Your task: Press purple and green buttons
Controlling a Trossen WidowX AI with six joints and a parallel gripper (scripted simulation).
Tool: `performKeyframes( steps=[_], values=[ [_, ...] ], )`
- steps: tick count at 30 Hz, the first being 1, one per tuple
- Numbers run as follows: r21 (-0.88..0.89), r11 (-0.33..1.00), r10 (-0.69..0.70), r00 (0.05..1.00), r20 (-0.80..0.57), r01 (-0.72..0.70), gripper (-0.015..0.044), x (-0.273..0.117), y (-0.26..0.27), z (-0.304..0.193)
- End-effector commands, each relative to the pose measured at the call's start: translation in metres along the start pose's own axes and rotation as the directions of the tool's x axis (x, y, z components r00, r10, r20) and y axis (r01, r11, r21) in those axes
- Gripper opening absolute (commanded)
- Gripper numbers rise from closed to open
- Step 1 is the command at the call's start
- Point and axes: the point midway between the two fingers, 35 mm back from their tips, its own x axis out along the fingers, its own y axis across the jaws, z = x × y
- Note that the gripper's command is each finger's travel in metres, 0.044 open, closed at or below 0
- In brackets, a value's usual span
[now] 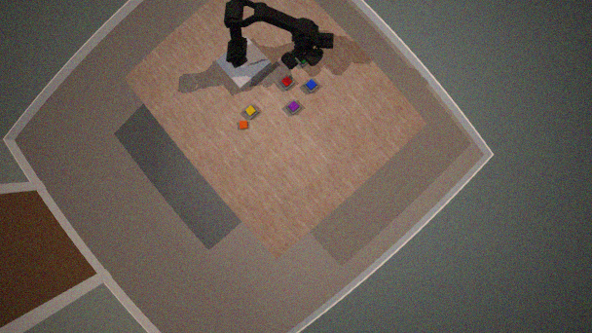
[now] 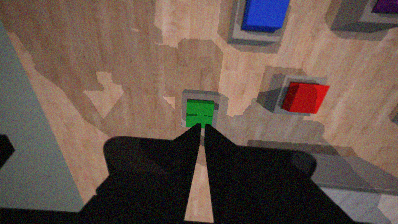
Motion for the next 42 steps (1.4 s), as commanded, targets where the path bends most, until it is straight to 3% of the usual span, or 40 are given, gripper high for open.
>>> performKeyframes(
  steps=[1, 22, 39, 42],
  values=[
    [0.004, 1.000, 0.015, 1.000, 0.014, -0.015, 0.0020, 0.002, 0.002, 0.002],
    [0.004, 1.000, 0.015, 1.000, 0.014, -0.015, 0.0020, 0.034, 0.002, 0.002],
    [0.004, 1.000, 0.015, 1.000, 0.014, -0.015, 0.0020, 0.034, 0.002, 0.002],
    [0.002, 1.000, 0.016, 1.000, 0.015, -0.016, 0.0020, 0.010, 0.003, 0.002]
  ],
)
